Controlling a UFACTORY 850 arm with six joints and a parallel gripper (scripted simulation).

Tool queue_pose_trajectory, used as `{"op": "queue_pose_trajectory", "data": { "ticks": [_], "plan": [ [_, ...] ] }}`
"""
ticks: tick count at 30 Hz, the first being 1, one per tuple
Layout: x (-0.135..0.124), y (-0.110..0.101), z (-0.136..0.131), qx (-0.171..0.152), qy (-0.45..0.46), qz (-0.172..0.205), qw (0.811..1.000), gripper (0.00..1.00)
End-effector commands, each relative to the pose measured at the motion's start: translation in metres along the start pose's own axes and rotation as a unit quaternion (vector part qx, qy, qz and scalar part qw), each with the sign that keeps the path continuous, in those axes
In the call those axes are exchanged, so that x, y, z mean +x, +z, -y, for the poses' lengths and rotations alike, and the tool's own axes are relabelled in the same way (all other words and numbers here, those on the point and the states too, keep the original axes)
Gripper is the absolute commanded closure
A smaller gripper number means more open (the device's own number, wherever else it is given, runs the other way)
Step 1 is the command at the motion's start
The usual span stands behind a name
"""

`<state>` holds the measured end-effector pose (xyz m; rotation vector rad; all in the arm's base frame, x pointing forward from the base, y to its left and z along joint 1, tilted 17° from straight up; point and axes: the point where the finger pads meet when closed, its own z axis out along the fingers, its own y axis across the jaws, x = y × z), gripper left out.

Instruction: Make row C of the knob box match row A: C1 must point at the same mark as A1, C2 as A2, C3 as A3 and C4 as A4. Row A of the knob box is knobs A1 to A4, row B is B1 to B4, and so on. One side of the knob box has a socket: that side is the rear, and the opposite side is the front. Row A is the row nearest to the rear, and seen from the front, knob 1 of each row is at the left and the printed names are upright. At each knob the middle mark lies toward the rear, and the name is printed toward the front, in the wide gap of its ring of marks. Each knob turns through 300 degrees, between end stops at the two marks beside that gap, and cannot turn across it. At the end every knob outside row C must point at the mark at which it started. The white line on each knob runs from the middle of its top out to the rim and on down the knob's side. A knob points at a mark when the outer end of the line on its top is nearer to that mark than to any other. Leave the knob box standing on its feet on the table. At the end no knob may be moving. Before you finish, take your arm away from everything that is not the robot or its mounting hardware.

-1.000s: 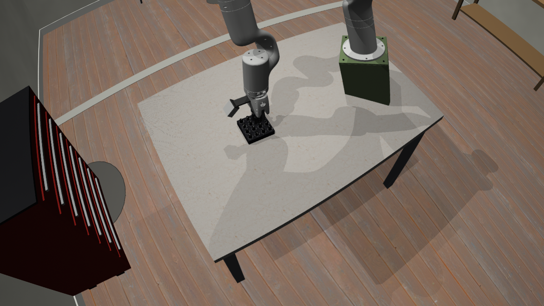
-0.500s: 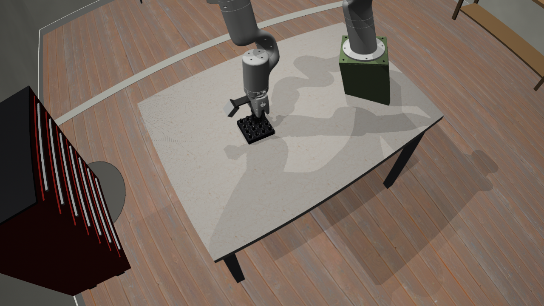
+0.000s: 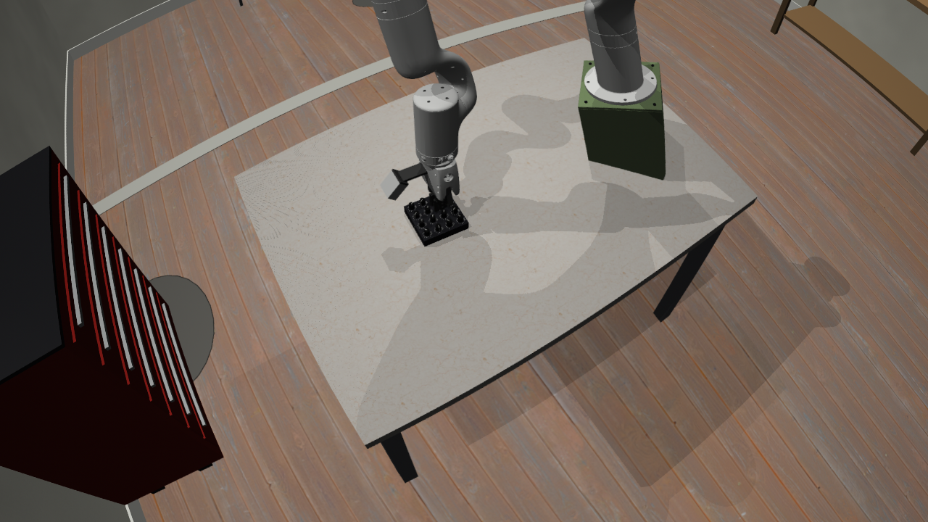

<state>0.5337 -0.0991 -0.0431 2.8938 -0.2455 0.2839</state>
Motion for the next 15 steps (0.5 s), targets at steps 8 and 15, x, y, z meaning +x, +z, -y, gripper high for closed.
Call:
{"op": "queue_pose_trajectory", "data": {
  "ticks": [8,15],
  "plan": [
    [0.0007,-0.0004,0.0001,0.000,0.008,-0.001,1.000,0.92],
    [0.0007,-0.0004,0.0001,0.000,0.029,-0.001,1.000,0.92]
  ]
}}
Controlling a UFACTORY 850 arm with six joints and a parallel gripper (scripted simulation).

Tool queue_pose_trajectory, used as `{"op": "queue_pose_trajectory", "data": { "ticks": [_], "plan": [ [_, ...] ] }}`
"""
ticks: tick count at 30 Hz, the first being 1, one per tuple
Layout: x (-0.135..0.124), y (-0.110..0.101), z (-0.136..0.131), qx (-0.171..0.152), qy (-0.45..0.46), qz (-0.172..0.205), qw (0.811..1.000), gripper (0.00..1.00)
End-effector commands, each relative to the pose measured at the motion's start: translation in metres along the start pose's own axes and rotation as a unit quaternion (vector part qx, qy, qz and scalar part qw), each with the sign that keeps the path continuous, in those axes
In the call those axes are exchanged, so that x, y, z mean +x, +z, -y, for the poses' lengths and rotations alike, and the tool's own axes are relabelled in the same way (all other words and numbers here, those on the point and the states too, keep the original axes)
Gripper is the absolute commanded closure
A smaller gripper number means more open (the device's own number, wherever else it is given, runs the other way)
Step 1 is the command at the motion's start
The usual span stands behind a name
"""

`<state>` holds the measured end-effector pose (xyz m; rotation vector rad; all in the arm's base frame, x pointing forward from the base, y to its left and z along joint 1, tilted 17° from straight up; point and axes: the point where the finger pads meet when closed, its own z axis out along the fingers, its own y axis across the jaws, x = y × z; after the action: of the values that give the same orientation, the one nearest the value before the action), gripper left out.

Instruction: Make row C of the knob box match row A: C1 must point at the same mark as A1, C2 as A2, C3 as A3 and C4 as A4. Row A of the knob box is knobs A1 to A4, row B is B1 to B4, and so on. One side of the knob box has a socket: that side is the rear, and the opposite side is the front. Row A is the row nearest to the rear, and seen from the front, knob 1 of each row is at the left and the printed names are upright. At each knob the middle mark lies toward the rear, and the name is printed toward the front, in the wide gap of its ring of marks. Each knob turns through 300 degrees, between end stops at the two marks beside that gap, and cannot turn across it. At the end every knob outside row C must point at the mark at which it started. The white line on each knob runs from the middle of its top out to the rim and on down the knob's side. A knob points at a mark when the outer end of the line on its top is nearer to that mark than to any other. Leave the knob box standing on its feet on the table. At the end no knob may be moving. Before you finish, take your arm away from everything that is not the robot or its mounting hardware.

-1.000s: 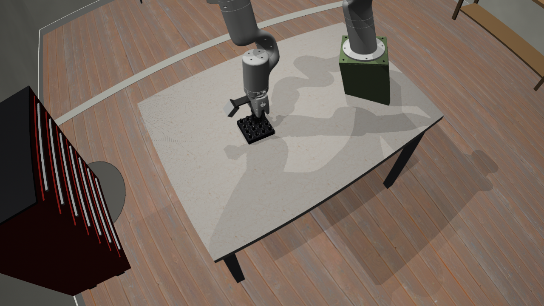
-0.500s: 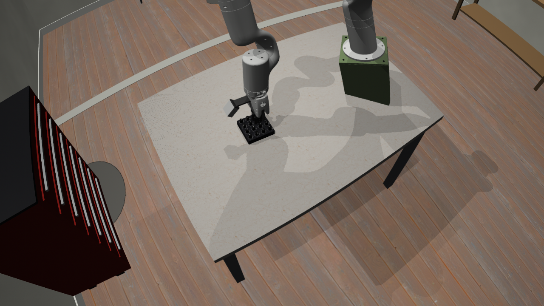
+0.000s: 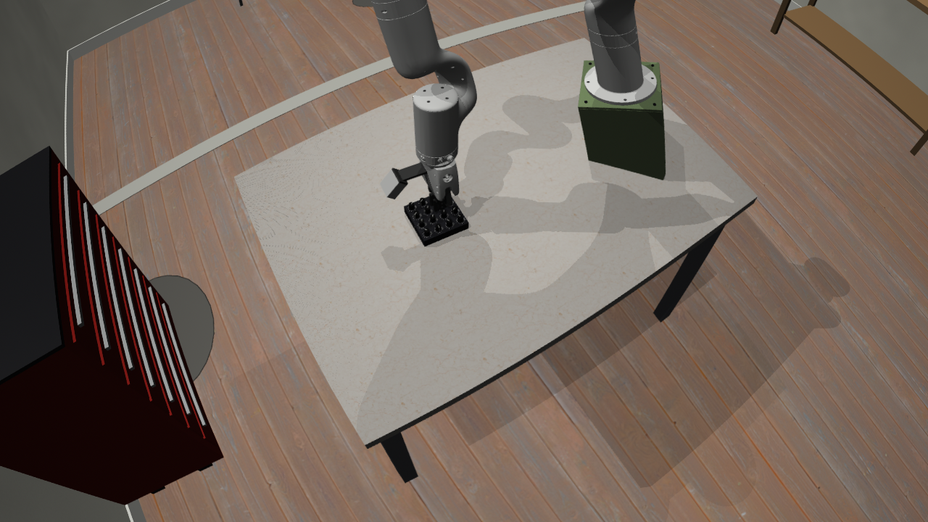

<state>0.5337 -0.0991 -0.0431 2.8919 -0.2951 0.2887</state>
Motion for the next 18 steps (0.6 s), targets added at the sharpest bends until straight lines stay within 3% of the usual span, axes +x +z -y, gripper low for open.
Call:
{"op": "queue_pose_trajectory", "data": {
  "ticks": [1,18],
  "plan": [
    [0.0007,-0.0004,0.0001,0.000,0.016,-0.001,1.000,0.92],
    [0.0007,-0.0004,0.0001,0.000,0.123,-0.001,0.992,0.92]
  ]
}}
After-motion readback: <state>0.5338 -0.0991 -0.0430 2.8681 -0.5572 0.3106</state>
